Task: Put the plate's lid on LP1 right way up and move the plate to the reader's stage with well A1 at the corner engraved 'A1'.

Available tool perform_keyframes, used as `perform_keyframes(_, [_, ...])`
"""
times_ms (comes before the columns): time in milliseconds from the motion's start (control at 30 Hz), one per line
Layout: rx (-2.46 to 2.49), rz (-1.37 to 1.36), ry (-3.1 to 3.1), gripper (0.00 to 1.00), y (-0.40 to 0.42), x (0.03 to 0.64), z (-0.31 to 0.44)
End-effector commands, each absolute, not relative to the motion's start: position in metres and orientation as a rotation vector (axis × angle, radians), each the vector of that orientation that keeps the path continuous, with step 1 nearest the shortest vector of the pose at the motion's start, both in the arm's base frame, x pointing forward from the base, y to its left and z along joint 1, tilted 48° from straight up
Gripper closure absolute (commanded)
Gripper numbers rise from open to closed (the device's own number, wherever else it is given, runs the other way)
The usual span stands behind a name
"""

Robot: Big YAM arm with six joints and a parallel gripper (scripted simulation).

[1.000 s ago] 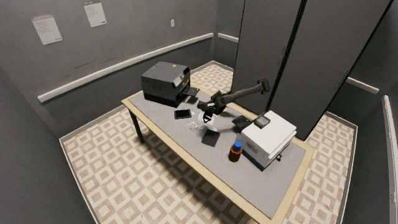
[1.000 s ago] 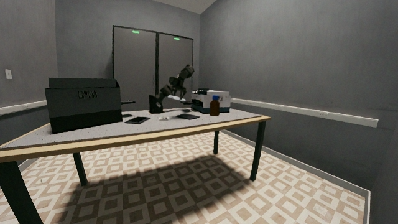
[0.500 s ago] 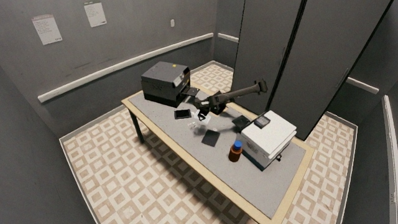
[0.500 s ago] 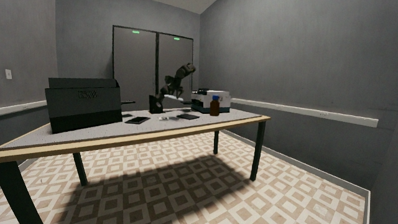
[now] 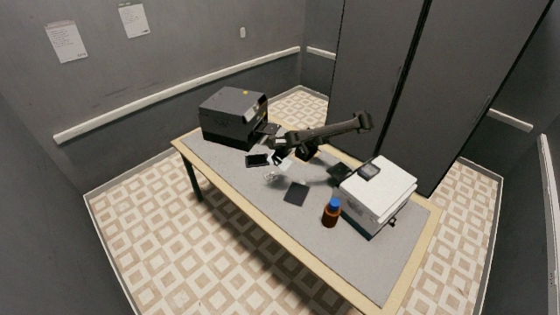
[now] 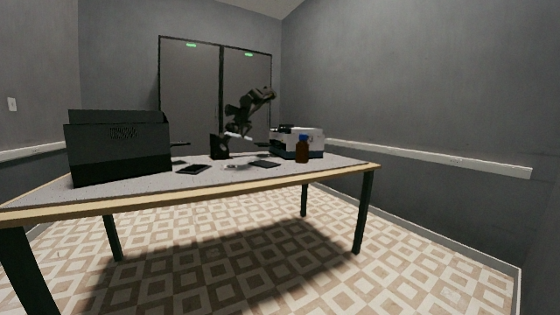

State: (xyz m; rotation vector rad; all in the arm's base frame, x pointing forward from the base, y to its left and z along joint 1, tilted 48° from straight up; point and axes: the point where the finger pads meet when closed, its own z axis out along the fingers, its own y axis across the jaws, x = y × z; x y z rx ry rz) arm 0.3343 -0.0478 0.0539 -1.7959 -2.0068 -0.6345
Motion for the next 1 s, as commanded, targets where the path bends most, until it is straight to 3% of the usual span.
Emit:
perform_keyframes(0, [-1.853, -0.629, -1.978, 0.14, -0.068, 0.353, 0.057])
perform_keyframes(967, [-2.064, -0.505, -1.674, 0.14, -0.128, 0.342, 0.02])
